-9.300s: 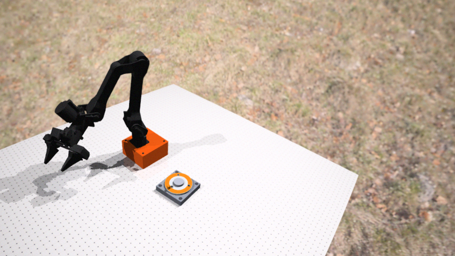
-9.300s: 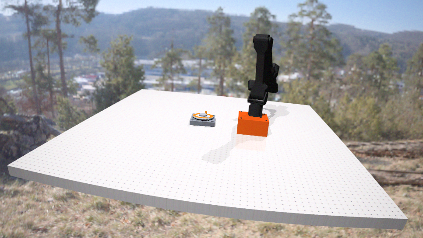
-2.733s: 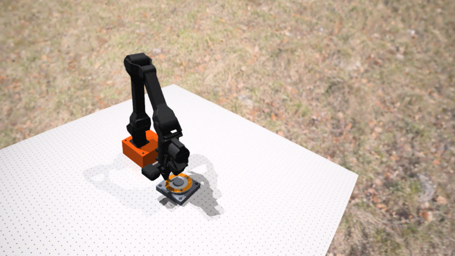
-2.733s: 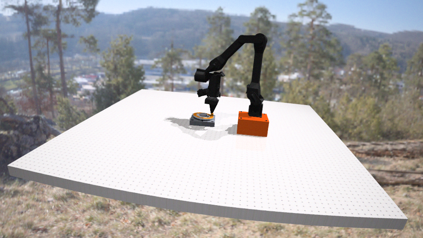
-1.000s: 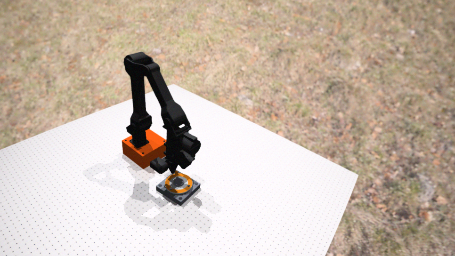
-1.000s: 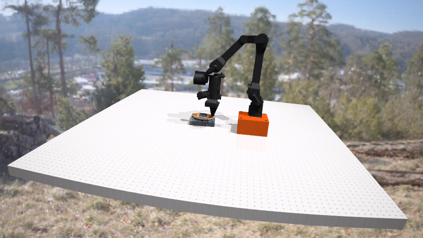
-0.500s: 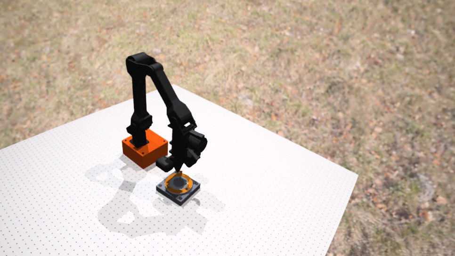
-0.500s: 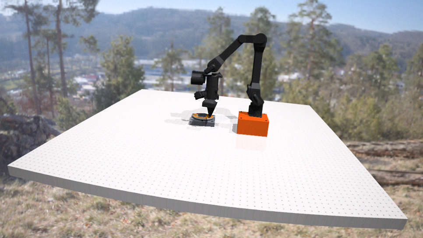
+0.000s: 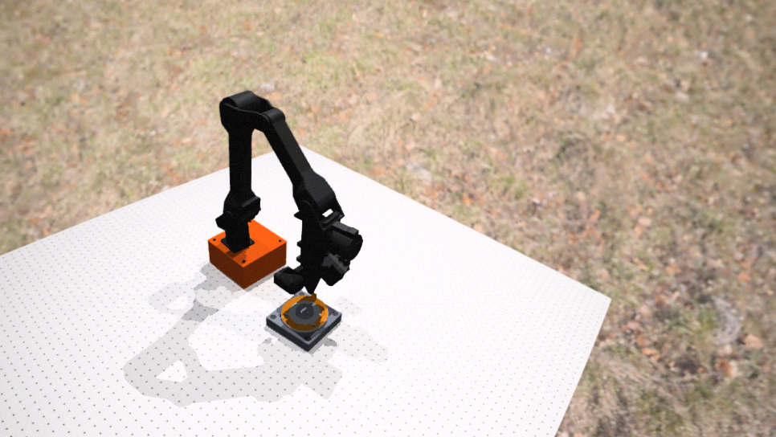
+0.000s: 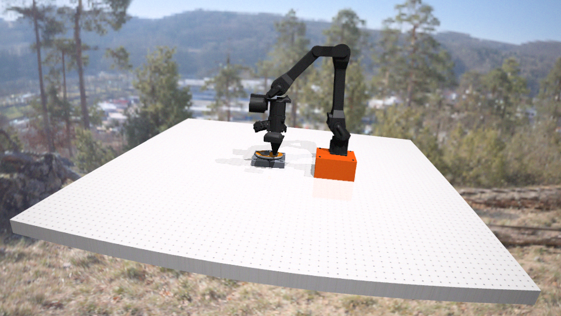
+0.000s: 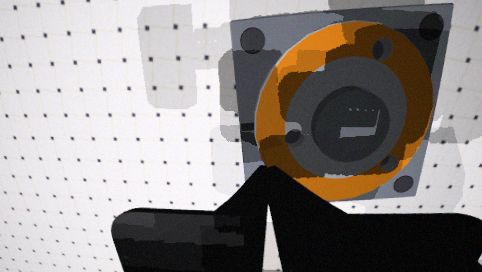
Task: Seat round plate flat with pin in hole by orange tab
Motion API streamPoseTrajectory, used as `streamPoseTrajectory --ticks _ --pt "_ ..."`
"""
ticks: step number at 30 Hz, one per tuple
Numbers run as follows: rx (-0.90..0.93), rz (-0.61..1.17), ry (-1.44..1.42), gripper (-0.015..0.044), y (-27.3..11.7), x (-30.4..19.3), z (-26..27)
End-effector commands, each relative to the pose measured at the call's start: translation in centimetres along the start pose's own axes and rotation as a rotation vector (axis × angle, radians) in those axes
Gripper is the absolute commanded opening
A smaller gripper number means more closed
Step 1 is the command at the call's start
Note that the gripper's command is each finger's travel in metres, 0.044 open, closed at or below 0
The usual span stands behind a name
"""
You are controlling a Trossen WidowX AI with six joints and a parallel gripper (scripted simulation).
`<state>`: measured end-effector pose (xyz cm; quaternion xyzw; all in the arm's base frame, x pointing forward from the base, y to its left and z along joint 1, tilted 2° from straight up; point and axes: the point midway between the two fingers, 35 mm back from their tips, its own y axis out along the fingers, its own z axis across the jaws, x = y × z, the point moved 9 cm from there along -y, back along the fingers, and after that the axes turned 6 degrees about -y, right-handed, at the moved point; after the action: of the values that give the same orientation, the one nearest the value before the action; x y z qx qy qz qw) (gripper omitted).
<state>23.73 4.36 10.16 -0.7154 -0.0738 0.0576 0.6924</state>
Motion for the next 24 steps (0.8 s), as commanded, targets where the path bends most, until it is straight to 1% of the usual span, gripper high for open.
streamPoseTrajectory --ticks 1,12,20,22,23,24 --pt "0.003 0.001 0.001 0.0000 0.1 0.4 0.1" --pt "0.003 0.000 0.001 0.0000 0.1 0.9 0.3" --pt "0.003 0.000 0.001 0.0000 -3.9 0.7 0.2" --pt "0.003 0.000 0.001 0.0000 -4.2 0.7 0.2" --pt "0.001 0.000 -0.001 0.0000 -3.3 0.8 0.2" --pt "0.001 0.000 -0.001 0.0000 -3.3 0.8 0.2"
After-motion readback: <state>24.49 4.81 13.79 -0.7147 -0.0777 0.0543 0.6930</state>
